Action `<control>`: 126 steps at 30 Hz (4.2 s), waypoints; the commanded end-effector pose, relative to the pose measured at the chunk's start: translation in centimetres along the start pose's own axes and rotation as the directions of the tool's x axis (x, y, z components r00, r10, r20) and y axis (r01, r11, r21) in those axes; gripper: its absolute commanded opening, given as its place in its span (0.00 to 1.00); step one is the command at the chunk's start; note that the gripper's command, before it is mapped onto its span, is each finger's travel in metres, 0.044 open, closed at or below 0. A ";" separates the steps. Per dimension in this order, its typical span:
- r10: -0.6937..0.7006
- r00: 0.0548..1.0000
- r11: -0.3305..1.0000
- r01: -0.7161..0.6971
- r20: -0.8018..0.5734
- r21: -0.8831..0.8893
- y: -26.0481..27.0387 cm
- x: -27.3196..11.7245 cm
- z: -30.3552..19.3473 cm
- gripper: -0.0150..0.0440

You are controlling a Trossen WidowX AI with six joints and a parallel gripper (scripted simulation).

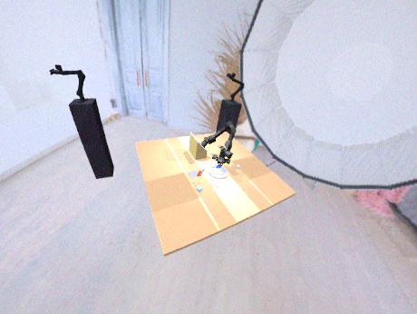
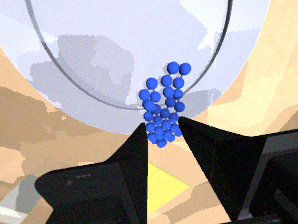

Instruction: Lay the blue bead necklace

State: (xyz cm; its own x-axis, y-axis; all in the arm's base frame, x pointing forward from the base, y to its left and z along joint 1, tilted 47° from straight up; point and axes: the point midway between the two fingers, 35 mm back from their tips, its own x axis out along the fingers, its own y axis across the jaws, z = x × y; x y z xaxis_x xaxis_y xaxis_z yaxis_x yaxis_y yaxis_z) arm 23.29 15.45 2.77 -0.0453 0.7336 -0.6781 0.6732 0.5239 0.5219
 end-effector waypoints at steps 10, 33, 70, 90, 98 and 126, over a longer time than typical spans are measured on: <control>-0.002 1.000 1.000 0.002 0.001 0.000 0.0 -1.1 0.0 0.25; -0.003 1.000 1.000 0.003 0.004 0.002 2.1 -2.6 4.2 0.25; -0.002 1.000 1.000 0.002 0.007 -0.004 2.6 -0.8 5.3 0.88; -0.003 1.000 1.000 0.003 0.003 -0.007 1.2 -3.2 2.8 0.78; -0.004 1.000 1.000 0.004 0.002 -0.017 -0.7 -3.7 -0.1 0.78; -0.003 1.000 1.000 0.003 0.001 -0.017 -0.7 0.0 -0.1 0.78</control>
State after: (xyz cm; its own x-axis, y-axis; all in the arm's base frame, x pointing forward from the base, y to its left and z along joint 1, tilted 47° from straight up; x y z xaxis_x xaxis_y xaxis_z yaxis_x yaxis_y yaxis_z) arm 22.93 14.83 2.90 -0.0428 0.7323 -0.6796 0.6555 0.5339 0.5341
